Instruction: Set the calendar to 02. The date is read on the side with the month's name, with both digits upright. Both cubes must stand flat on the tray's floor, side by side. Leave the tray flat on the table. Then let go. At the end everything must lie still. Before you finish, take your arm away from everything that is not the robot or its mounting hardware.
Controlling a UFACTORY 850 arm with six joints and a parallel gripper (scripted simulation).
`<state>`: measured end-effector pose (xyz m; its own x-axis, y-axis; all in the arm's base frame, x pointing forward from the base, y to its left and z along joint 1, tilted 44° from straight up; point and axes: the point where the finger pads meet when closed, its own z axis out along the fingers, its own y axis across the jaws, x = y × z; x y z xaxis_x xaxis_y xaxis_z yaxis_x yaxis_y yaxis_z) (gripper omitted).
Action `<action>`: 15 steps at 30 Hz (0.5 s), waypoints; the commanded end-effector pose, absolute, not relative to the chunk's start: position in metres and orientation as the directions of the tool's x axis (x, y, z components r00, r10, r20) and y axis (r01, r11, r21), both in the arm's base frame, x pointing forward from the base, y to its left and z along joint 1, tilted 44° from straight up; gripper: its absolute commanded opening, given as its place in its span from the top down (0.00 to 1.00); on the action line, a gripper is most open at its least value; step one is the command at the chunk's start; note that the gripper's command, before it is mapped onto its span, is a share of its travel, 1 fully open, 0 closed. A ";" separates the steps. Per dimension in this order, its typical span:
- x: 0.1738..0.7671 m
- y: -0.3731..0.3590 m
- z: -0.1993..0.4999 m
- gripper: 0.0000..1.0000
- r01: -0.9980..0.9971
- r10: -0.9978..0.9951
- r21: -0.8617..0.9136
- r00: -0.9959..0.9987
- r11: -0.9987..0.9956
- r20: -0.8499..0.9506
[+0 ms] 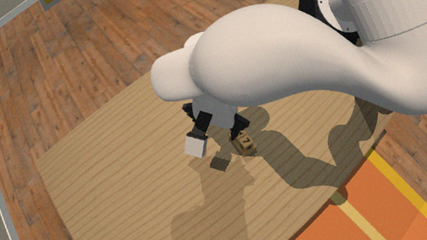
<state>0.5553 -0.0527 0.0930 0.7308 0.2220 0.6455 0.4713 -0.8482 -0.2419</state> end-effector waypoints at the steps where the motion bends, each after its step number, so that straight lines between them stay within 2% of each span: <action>1: 0.556 -0.053 0.093 0.00 0.471 0.222 -0.241 0.730 -0.849 0.646; 10: 0.555 -0.053 0.093 0.00 0.465 0.214 -0.247 0.734 -0.850 0.644; 15: 0.553 -0.053 0.092 0.00 0.335 0.069 -0.351 0.802 -0.874 0.593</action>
<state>0.5543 -0.0525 0.0924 0.7603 0.1628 0.6289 0.4198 -0.8619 -0.2844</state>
